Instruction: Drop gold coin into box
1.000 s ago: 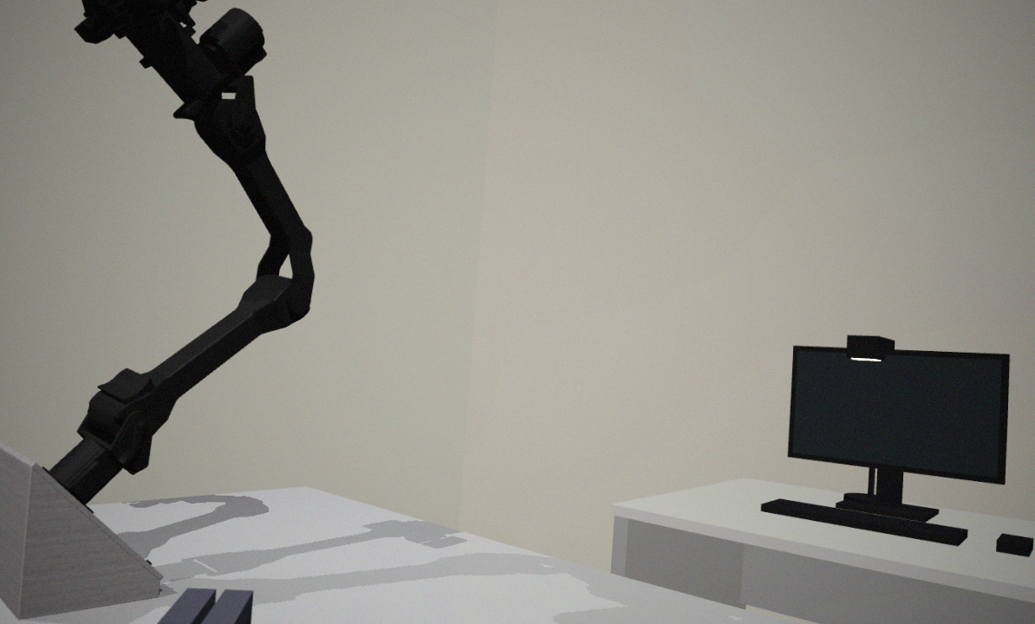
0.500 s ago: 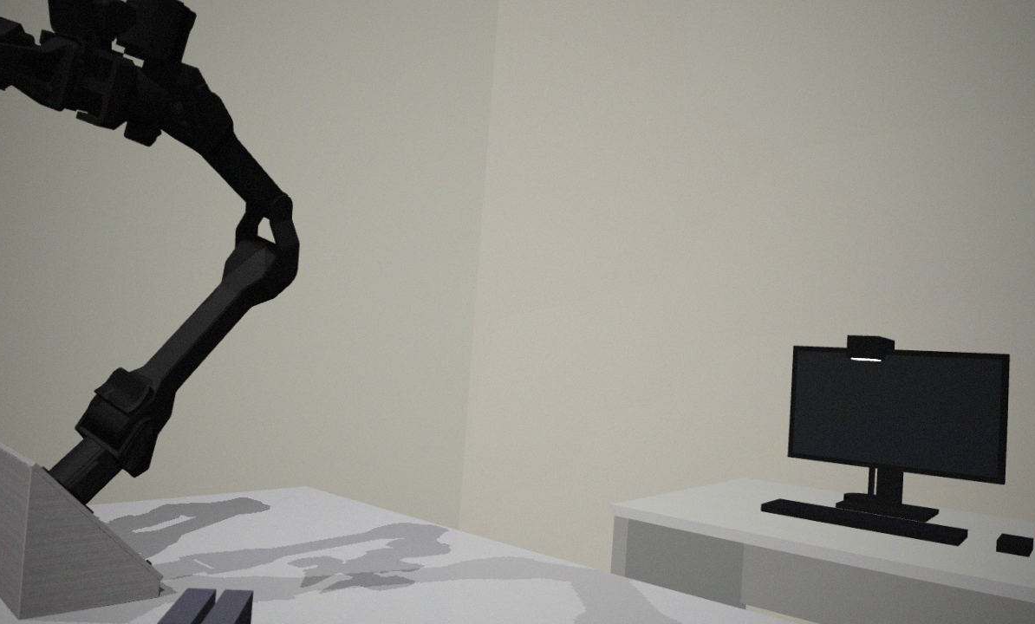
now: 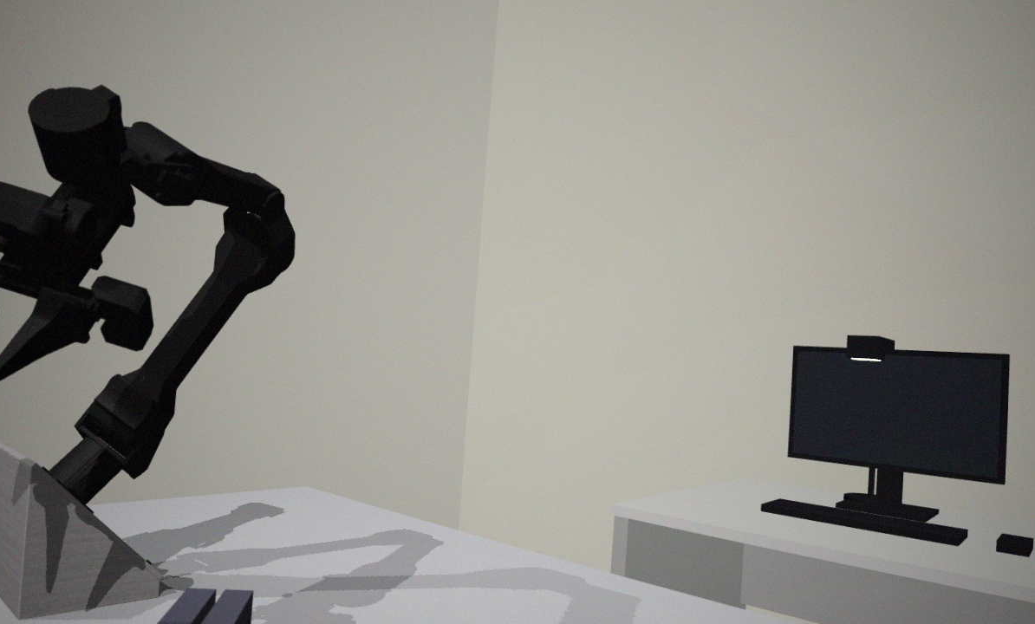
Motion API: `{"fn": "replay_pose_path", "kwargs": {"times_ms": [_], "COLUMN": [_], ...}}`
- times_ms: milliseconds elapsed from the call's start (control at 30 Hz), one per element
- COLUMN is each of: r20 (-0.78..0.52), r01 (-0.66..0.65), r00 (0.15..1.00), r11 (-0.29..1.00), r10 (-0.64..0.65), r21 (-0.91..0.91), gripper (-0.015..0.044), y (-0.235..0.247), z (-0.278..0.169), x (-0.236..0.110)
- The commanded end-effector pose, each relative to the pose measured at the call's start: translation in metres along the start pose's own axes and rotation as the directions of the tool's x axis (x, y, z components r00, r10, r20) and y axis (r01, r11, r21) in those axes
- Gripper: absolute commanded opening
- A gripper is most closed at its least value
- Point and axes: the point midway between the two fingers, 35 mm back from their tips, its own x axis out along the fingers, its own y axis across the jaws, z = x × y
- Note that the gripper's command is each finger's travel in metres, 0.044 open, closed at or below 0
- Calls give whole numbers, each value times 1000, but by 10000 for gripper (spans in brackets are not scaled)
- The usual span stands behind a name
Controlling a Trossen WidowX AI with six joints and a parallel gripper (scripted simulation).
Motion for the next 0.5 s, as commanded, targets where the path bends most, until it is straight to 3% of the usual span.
{"fn": "replay_pose_path", "kwargs": {"times_ms": [0,200,467], "r20": [-224,-518,-545], "r01": [-107,-214,-220], "r00": [969,826,805], "r11": [994,974,971], "r10": [104,223,233], "r21": [1,77,89], "gripper": [161,161,161], "y": [32,76,82], "z": [-45,-112,-122], "x": [38,72,72]}}
